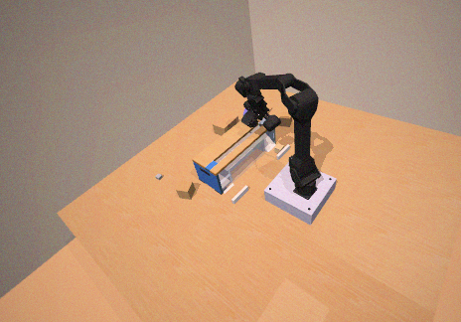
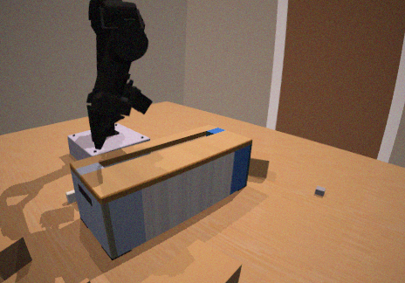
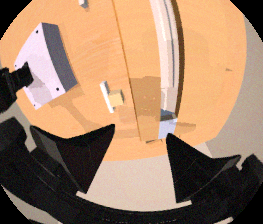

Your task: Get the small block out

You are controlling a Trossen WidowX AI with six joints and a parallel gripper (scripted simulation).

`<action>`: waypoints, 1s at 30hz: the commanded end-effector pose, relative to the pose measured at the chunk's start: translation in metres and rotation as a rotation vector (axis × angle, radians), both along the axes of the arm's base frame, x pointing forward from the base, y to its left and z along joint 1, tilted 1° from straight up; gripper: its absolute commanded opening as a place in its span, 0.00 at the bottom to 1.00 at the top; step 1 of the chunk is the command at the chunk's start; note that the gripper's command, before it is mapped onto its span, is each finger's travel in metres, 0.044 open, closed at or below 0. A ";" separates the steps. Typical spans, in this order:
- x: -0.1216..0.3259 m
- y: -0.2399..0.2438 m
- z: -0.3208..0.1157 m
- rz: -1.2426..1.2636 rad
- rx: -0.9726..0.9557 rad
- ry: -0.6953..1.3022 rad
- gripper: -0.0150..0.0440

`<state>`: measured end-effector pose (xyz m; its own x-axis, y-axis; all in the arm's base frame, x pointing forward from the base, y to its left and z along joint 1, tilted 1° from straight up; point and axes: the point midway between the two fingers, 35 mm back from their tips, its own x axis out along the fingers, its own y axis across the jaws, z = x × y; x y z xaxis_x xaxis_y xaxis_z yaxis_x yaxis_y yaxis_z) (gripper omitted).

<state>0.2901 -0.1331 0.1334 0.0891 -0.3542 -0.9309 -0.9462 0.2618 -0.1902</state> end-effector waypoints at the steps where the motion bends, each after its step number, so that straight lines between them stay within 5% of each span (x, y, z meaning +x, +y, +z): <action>1: -0.003 -0.005 0.005 -0.297 0.061 -0.147 0.74; 17: -0.023 -0.017 0.001 -1.926 0.442 -0.617 0.74; 30: -0.034 -0.022 0.002 -2.820 0.617 -0.698 0.74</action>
<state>0.2650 -0.1522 0.1249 0.1840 -0.1555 -0.9706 0.7097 0.7042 0.0217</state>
